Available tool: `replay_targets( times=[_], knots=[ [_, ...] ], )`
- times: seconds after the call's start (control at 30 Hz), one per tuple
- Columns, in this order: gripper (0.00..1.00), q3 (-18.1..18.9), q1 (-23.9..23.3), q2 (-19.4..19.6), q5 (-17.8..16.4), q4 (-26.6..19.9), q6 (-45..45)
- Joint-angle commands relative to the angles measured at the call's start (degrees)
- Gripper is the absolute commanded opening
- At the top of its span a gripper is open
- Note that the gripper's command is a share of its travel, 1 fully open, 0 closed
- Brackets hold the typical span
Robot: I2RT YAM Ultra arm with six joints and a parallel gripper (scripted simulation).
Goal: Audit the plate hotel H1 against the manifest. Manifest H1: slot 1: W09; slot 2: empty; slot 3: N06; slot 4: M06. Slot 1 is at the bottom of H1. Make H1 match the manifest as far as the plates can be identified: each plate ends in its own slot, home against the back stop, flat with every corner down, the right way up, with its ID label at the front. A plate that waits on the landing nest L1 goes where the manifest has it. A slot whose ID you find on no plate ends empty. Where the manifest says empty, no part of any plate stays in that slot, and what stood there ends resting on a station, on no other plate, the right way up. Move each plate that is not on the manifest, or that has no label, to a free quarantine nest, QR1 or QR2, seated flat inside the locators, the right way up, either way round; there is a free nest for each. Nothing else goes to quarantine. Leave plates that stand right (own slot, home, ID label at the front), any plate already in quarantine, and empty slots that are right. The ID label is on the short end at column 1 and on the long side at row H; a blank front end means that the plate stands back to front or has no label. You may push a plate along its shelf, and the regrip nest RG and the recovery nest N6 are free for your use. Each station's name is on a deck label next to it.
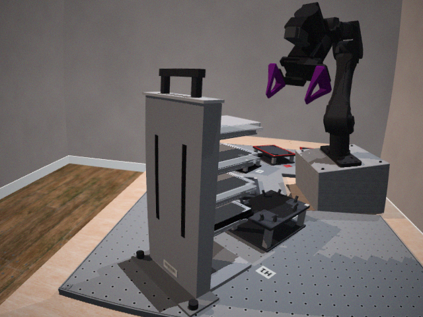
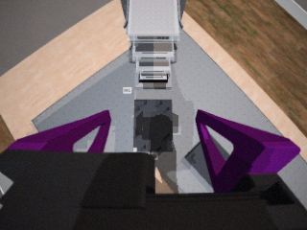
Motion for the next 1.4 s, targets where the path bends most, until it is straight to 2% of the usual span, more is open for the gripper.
replay_targets(
  times=[0.0,1.03,1.37],
  knots=[
    [1.00,0.44,0.04,-0.44,0.02,0.27,0.11],
    [1.00,0.44,0.04,-0.44,0.02,0.27,0.11],
    [1.00,0.29,-0.57,2.21,-0.45,3.15,-0.27]
  ],
)
